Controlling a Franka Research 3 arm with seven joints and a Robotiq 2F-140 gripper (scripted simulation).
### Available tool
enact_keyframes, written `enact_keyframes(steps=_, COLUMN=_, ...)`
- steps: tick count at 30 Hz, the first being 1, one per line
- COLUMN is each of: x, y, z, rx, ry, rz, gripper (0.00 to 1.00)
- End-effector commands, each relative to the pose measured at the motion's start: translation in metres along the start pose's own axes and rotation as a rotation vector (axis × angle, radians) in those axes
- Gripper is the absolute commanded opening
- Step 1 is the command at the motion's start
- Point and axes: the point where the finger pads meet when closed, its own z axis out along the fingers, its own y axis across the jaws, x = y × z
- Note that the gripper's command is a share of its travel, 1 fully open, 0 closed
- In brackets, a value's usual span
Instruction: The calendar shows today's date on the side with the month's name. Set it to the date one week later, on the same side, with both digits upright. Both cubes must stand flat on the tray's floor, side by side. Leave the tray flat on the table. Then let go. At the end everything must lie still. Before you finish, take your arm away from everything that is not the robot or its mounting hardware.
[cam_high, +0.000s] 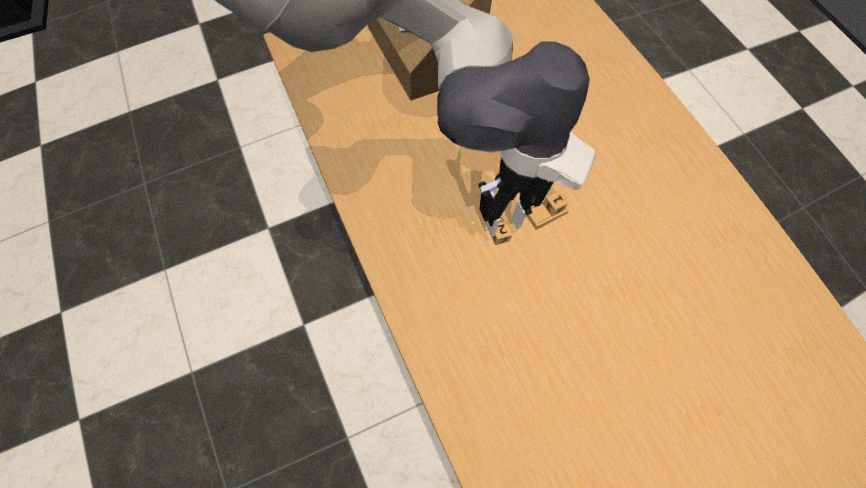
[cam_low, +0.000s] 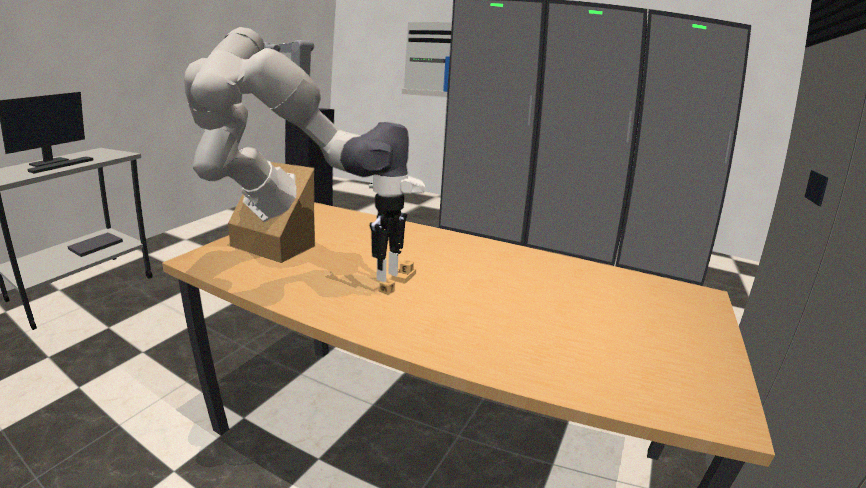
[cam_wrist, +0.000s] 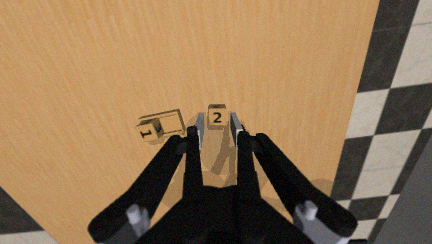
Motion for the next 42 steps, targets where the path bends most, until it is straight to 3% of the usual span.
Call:
enact_keyframes(steps=1, x=0.001, y=0.0004, z=0.0013, rx=0.0, ry=0.001, rz=0.004, gripper=0.29)
enact_keyframes(steps=42, x=0.0019, y=0.0008, z=0.0013, rx=0.0, ry=0.001, rz=0.004, gripper=0.29)
